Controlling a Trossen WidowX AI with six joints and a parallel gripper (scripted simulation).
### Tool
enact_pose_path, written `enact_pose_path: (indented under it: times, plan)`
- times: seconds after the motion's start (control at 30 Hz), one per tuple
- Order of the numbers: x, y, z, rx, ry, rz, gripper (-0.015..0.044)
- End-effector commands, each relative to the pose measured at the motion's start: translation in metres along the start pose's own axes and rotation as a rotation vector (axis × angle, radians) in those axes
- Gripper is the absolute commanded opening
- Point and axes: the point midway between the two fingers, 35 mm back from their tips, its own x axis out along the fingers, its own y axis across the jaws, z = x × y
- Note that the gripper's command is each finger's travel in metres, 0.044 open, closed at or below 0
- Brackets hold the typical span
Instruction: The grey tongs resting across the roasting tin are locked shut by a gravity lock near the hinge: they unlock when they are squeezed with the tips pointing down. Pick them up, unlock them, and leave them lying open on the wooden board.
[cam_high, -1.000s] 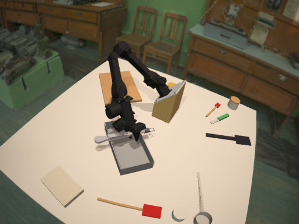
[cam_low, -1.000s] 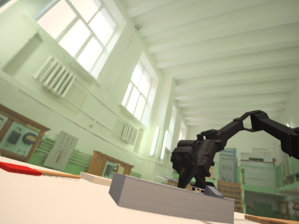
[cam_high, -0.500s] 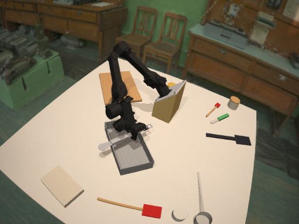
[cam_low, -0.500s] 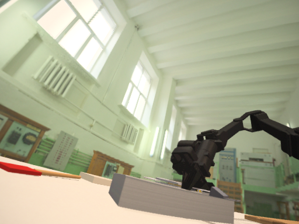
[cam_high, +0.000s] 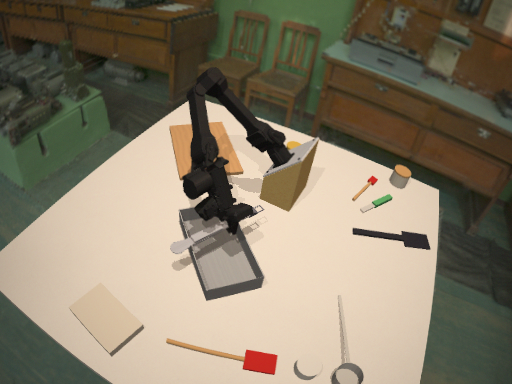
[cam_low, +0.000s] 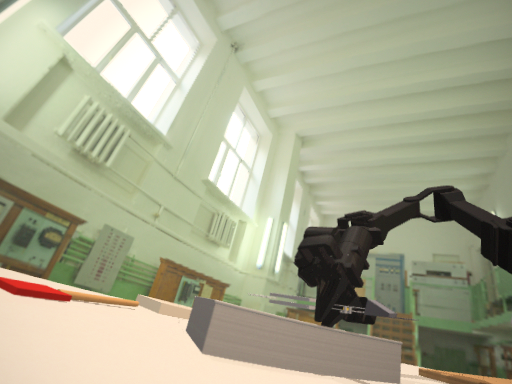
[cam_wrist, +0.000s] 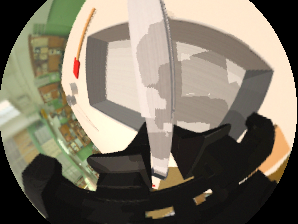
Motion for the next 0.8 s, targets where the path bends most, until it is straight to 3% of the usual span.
enact_pose_path:
  times: [0.0,0.43,0.77]
  plan:
    - [-0.0416,0.0235,0.0045,-0.002,-0.025,0.012,-0.015]
    - [-0.0439,0.0246,0.004,0.005,-0.021,0.001,-0.015]
    - [-0.0394,0.0212,0.004,0.128,0.008,-0.205,-0.015]
